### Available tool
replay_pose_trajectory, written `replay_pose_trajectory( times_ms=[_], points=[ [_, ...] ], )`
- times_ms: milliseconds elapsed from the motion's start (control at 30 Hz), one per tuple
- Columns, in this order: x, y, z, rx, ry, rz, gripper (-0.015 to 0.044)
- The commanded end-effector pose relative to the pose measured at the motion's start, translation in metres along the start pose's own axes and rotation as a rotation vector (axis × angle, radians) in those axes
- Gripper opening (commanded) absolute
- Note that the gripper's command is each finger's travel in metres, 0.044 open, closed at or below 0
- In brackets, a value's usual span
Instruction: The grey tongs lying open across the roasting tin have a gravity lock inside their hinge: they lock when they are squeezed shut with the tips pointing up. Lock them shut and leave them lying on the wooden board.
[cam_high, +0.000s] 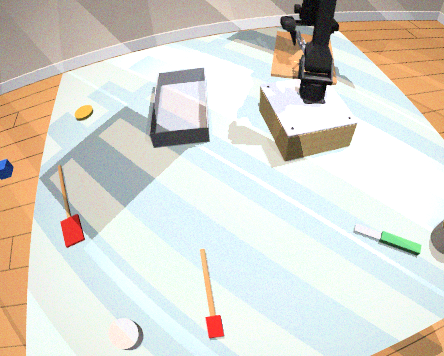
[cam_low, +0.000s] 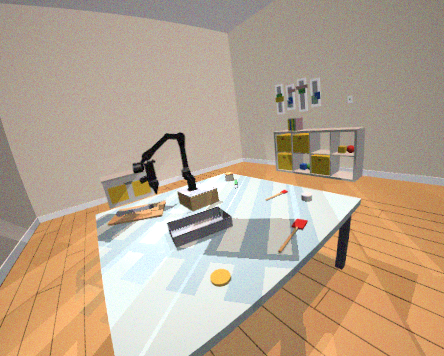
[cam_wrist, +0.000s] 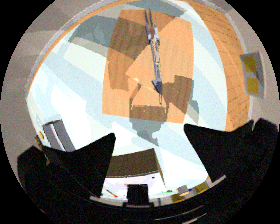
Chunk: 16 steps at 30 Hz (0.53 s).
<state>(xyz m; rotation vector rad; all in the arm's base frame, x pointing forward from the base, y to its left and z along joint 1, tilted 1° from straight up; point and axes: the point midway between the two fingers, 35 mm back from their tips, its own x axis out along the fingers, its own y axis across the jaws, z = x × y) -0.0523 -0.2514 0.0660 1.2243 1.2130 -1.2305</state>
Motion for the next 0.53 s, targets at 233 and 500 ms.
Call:
replay_pose_trajectory(
  times_ms=[233, 500],
  points=[
    [-0.046, 0.0, 0.001, 0.001, -0.015, -0.003, 0.044],
    [-0.046, 0.0, 0.001, 0.001, -0.015, -0.003, 0.044]
  ],
)
